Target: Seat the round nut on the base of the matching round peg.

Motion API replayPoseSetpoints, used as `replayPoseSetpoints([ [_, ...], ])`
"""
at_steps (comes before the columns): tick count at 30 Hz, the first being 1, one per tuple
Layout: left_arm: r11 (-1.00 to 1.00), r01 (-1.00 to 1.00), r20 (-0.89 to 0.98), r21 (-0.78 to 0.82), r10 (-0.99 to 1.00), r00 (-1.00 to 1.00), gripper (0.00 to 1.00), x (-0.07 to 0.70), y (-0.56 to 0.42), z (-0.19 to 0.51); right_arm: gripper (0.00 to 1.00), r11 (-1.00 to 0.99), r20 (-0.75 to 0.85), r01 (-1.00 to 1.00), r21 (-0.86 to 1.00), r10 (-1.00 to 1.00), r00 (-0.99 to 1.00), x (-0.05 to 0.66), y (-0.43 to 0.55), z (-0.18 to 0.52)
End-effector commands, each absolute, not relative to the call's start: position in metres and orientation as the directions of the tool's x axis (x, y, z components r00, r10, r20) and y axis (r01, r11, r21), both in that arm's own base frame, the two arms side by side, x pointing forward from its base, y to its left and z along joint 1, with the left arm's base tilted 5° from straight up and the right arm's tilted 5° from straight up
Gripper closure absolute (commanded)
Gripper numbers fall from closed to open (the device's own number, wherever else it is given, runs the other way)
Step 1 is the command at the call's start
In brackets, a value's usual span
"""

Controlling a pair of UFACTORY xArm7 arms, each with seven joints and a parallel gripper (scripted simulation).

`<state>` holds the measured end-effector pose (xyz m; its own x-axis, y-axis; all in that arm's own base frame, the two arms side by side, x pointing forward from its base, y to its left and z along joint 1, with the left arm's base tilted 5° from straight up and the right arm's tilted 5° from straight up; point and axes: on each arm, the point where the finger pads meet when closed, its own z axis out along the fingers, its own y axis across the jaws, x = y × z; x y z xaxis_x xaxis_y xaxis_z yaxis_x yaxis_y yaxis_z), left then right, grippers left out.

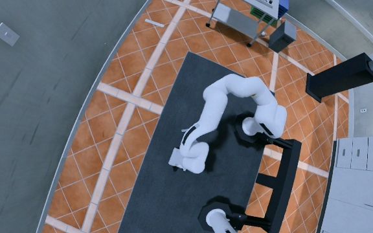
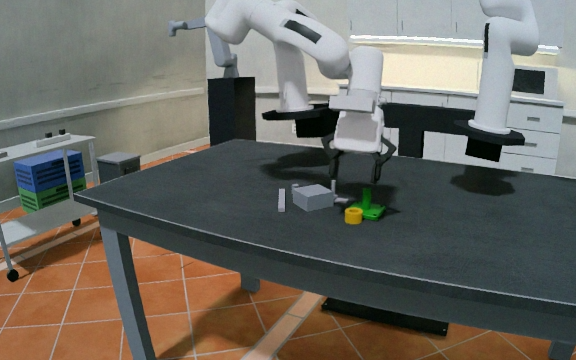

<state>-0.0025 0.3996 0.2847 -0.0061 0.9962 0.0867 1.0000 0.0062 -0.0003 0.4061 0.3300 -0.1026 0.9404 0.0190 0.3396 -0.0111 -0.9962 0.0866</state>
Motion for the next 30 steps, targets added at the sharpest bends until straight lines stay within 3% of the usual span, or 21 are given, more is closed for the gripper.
replayPoseSetpoints([
  [1, 0.006, 1.000, 0.089, 0.000, 0.996, -0.006, 0.00, -0.002, 0.400, 0.285, 0.00, -0.996, 0.340, -0.010, 0.086, 0.020, 0.940, 0.408, 0.331, -0.095],
  [18, 0.006, 1.000, 0.089, 0.000, 0.996, -0.006, 0.00, -0.002, 0.400, 0.285, 0.00, -0.996, 0.330, -0.010, 0.089, 0.020, 0.944, 0.409, 0.331, -0.083],
  [30, 0.006, 1.000, 0.089, 0.000, 0.996, -0.006, 0.00, -0.002, 0.400, 0.285, 0.00, -0.996, 0.032, -0.010, 0.090, -0.007, 0.999, 0.381, 0.334, -0.055],
])
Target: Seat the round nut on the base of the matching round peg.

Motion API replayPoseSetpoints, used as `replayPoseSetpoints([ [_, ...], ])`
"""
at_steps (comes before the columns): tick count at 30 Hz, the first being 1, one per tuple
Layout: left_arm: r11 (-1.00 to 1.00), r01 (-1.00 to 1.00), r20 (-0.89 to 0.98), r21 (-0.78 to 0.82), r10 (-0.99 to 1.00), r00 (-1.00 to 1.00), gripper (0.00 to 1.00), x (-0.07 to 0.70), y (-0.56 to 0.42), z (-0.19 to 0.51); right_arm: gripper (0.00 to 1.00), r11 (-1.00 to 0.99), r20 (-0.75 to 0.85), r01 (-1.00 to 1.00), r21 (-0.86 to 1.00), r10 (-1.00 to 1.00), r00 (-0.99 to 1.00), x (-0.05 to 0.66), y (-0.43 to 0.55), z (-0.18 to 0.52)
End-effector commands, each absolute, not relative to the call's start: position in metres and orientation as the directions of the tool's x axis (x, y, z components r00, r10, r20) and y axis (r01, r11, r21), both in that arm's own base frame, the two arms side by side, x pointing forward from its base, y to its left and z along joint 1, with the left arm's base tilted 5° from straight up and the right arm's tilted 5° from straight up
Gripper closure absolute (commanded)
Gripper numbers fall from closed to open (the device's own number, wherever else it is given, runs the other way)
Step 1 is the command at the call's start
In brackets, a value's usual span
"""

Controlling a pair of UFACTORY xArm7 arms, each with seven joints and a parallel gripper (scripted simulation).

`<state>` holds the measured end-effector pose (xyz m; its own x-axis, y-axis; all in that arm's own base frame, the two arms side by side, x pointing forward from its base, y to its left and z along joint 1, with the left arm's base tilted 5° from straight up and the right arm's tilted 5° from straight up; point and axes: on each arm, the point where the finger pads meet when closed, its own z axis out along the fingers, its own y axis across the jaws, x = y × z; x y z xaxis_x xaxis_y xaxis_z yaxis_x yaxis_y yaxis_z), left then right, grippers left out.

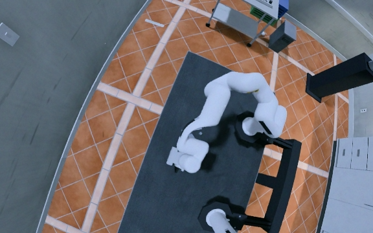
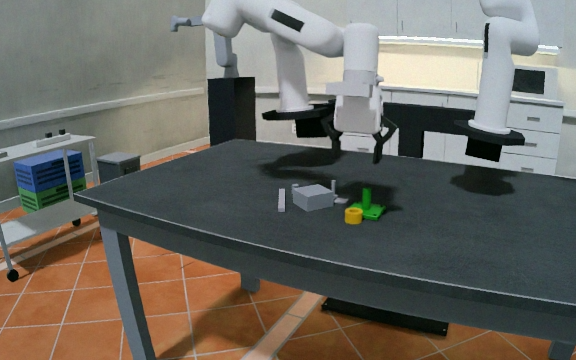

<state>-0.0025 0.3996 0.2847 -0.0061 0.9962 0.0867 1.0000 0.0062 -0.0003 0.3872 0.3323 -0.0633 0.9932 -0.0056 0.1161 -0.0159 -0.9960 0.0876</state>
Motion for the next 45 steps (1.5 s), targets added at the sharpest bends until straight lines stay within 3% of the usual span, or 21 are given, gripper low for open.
replayPoseSetpoints([
  [1, 0.006, 1.000, 0.089, 0.000, 0.996, -0.006, 0.00, -0.002, 0.400, 0.285, 0.00, -0.996, 0.024, -0.009, 0.088, -0.007, 1.000, 0.380, 0.334, -0.054],
  [17, 0.006, 1.000, 0.089, 0.000, 0.996, -0.006, 0.00, -0.002, 0.400, 0.285, 0.00, -0.996, 0.020, -0.009, 0.087, -0.007, 1.000, 0.379, 0.334, -0.054],
  [18, 0.006, 1.000, 0.089, 0.000, 0.996, -0.006, 0.00, -0.002, 0.400, 0.285, 0.40, -0.996, 0.020, -0.008, 0.087, -0.006, 1.000, 0.379, 0.334, -0.054],
  [22, 0.006, 1.000, 0.089, 0.000, 0.996, -0.006, 0.00, -0.002, 0.400, 0.285, 0.40, -0.996, 0.018, 0.014, 0.087, 0.016, 1.000, 0.380, 0.334, -0.057],
  [31, 0.006, 1.000, 0.089, 0.000, 0.996, -0.006, 0.00, -0.002, 0.400, 0.285, 0.40, -0.944, -0.009, 0.317, 0.089, 0.318, 0.948, 0.386, 0.329, -0.101],
  [45, 0.006, 1.000, 0.089, 0.000, 0.996, -0.006, 0.00, -0.002, 0.400, 0.285, 0.40, -0.942, -0.010, 0.325, 0.089, 0.325, 0.946, 0.386, 0.329, -0.102],
])
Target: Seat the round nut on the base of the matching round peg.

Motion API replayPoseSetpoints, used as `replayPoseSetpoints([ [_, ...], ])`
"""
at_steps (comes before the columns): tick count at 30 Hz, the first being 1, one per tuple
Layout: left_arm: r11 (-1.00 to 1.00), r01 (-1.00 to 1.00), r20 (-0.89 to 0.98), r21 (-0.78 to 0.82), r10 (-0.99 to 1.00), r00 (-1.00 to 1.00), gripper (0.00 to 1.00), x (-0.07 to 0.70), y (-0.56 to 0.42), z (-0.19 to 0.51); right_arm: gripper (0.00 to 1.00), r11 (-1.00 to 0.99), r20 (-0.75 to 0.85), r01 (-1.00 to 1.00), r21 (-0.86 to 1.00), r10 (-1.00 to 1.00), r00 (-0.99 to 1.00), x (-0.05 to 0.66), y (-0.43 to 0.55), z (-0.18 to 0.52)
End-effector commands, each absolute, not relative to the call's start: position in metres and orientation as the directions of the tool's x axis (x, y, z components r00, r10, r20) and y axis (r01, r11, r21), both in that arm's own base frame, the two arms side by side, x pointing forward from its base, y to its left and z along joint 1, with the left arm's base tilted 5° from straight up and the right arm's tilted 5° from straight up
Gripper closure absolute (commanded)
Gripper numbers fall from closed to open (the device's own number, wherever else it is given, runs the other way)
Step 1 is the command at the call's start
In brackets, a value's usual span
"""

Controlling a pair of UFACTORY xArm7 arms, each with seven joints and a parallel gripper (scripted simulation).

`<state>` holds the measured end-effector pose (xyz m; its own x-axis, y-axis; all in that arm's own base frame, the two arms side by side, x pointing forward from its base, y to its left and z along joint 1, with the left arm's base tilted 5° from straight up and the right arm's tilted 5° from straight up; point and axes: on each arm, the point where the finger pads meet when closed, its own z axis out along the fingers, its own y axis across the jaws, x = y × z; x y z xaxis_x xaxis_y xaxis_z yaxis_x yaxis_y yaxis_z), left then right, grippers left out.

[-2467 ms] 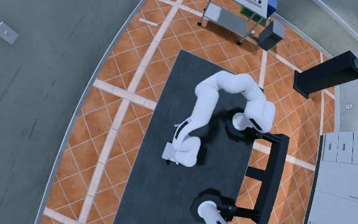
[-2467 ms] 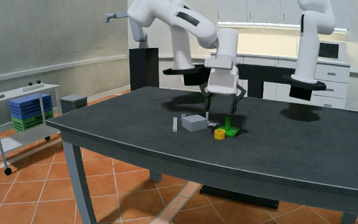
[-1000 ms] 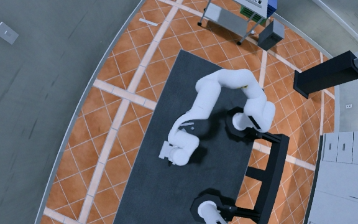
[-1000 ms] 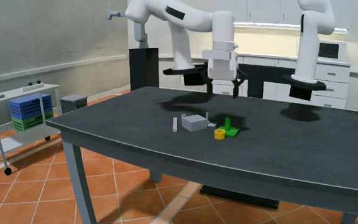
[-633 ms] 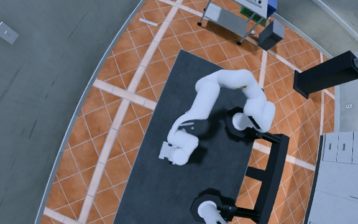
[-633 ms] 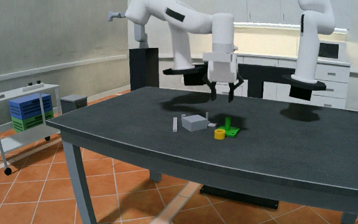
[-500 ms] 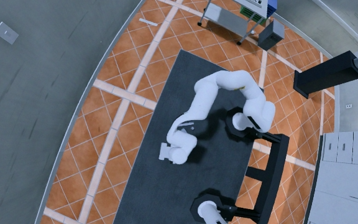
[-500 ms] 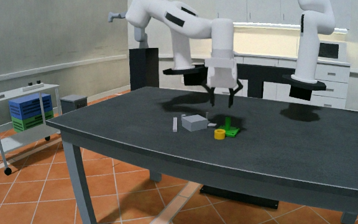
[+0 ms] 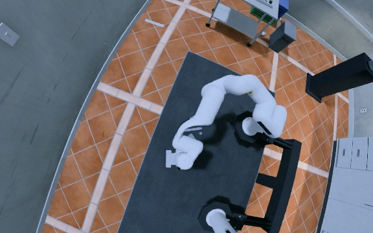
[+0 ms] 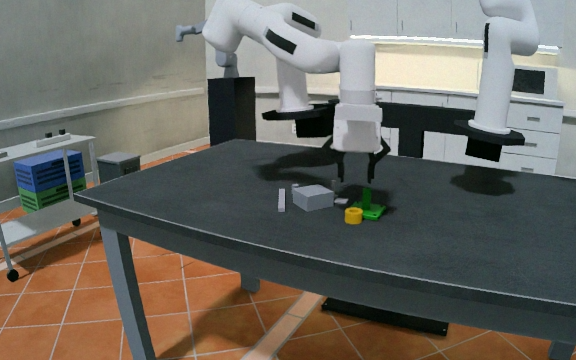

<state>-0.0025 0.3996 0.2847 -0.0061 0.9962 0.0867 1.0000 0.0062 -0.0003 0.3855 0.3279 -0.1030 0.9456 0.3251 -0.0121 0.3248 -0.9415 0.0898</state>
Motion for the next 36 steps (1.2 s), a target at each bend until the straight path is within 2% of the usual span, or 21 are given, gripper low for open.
replayPoseSetpoints([
  [1, 0.006, 1.000, 0.089, 0.000, 0.996, -0.006, 0.00, -0.002, 0.400, 0.285, 0.40, -0.942, -0.010, 0.325, 0.089, 0.325, 0.946, 0.386, 0.329, -0.103],
  [24, 0.006, 1.000, 0.089, 0.000, 0.996, -0.006, 0.00, -0.002, 0.400, 0.285, 0.40, -0.941, -0.011, 0.325, 0.089, 0.326, 0.945, 0.388, 0.321, -0.181],
  [25, 0.006, 1.000, 0.089, 0.000, 0.996, -0.006, 0.00, -0.002, 0.400, 0.285, 1.00, -0.941, -0.011, 0.325, 0.089, 0.326, 0.945, 0.388, 0.321, -0.181],
  [36, 0.006, 1.000, 0.089, 0.000, 0.996, -0.006, 0.00, -0.002, 0.400, 0.285, 1.00, -0.941, -0.011, 0.325, 0.089, 0.326, 0.945, 0.388, 0.321, -0.181],
])
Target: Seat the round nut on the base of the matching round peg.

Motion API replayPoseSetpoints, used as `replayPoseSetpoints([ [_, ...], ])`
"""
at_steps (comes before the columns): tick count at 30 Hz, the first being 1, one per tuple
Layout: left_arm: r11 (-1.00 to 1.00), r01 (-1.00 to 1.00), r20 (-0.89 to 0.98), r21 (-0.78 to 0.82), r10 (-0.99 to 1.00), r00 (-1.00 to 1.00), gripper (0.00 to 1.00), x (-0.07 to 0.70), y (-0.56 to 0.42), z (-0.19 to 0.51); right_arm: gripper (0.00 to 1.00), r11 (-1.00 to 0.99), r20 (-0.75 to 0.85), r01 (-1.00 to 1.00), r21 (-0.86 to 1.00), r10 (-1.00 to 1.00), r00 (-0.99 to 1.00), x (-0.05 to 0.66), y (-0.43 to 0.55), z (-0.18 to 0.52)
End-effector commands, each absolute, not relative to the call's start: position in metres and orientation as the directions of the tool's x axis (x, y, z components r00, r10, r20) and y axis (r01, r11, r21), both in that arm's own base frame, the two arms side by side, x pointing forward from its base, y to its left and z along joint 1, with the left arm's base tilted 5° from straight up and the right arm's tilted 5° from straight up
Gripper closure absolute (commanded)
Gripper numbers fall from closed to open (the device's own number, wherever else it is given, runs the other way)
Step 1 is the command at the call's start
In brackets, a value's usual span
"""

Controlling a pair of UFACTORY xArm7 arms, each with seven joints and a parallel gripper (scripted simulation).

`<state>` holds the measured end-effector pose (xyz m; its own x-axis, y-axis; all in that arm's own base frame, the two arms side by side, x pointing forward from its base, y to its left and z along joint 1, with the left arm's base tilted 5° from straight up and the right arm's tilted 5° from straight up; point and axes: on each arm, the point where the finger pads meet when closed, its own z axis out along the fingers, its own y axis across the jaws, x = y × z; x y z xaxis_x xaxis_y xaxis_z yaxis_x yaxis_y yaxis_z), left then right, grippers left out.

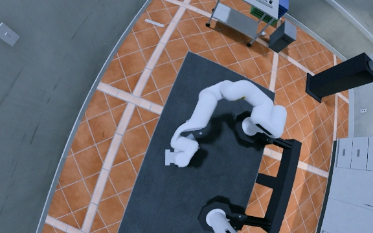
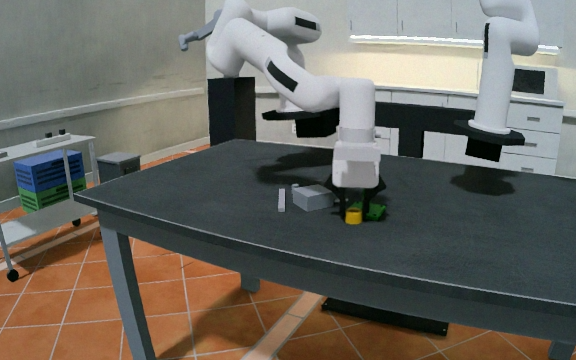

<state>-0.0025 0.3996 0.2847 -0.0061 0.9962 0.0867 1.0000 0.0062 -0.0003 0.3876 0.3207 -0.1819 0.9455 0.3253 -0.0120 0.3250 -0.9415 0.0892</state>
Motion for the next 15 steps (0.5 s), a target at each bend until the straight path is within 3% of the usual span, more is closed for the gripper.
replayPoseSetpoints([
  [1, 0.006, 1.000, 0.089, 0.000, 0.996, -0.006, 0.00, -0.0024, 0.3999, 0.2855, 1.00, -0.941, -0.011, 0.325, 0.089, 0.326, 0.945, 0.3881, 0.3211, -0.1814],
  [15, 0.006, 1.000, 0.089, 0.000, 0.996, -0.006, 0.00, -0.0024, 0.3999, 0.2855, 1.00, -0.942, -0.011, 0.325, 0.089, 0.325, 0.946, 0.3882, 0.3214, -0.1789],
])
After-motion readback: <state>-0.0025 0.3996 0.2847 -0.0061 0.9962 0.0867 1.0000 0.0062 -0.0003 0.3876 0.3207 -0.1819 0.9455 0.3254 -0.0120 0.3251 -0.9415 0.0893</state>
